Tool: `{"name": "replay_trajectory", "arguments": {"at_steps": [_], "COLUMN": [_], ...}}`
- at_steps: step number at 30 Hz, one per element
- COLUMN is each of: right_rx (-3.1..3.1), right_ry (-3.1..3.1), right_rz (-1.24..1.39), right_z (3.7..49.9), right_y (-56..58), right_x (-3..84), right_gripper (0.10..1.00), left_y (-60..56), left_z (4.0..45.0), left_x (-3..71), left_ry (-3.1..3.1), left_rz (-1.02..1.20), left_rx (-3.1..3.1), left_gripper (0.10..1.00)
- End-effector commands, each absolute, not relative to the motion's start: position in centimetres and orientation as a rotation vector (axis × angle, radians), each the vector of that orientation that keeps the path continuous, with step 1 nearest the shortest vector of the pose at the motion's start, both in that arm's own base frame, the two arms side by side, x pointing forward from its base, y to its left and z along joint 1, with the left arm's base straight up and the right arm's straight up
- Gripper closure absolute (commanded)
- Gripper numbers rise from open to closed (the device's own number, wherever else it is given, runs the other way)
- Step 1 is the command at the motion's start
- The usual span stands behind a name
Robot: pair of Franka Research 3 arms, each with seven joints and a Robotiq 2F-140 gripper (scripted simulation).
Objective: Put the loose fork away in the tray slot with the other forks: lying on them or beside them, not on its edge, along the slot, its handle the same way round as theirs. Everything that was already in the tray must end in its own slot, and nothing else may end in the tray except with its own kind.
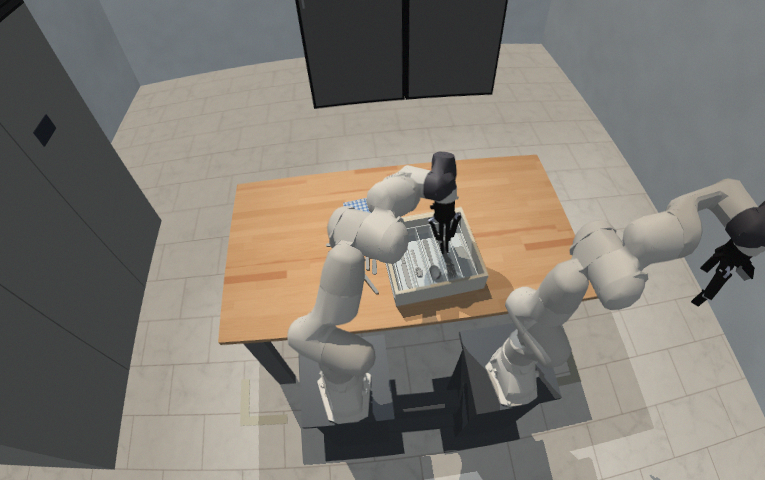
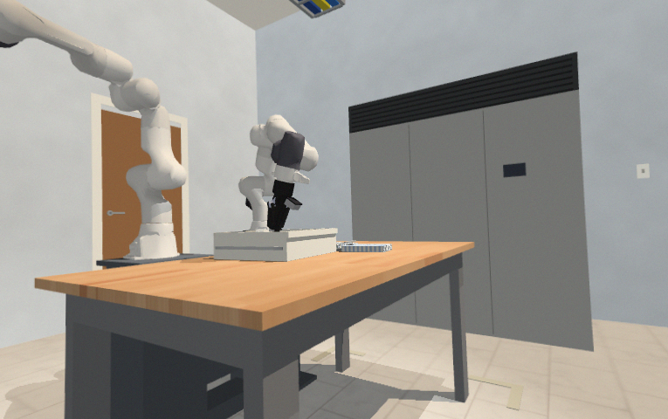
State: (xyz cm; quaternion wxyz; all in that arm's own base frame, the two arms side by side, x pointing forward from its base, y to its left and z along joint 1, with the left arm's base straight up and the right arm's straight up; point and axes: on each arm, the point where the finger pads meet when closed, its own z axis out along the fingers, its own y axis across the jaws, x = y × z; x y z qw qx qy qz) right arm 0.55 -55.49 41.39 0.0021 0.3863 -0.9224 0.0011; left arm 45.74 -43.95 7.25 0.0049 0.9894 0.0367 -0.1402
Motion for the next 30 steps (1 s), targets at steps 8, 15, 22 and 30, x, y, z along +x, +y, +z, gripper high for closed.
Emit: {"name": "replay_trajectory", "arguments": {"at_steps": [8, 15, 22, 30], "right_rx": [1.215, 1.215, 1.215, 1.215], "right_ry": [-2.897, -2.897, -2.897, -2.897], "right_rz": [0.000, 0.000, 0.000, 0.000], "right_z": [41.30, 41.30, 41.30, 41.30], "right_y": [-55.45, -55.45, -55.45, -55.45], "right_x": [0.49, 0.49, 0.49, 0.49], "right_gripper": [0.098, 0.098, 0.098, 0.098], "left_y": [-43.93, -43.93, -43.93, -43.93], "left_z": [7.00, 6.72, 6.48, 6.47], "left_x": [45.77, 45.77, 45.77, 45.77], "left_ry": [0.106, 0.106, 0.106, 0.106], "left_rz": [-0.435, -0.435, -0.435, -0.435], "left_rx": [3.101, 3.101, 3.101, 3.101], "left_gripper": [0.980, 0.980, 0.980, 0.980]}}
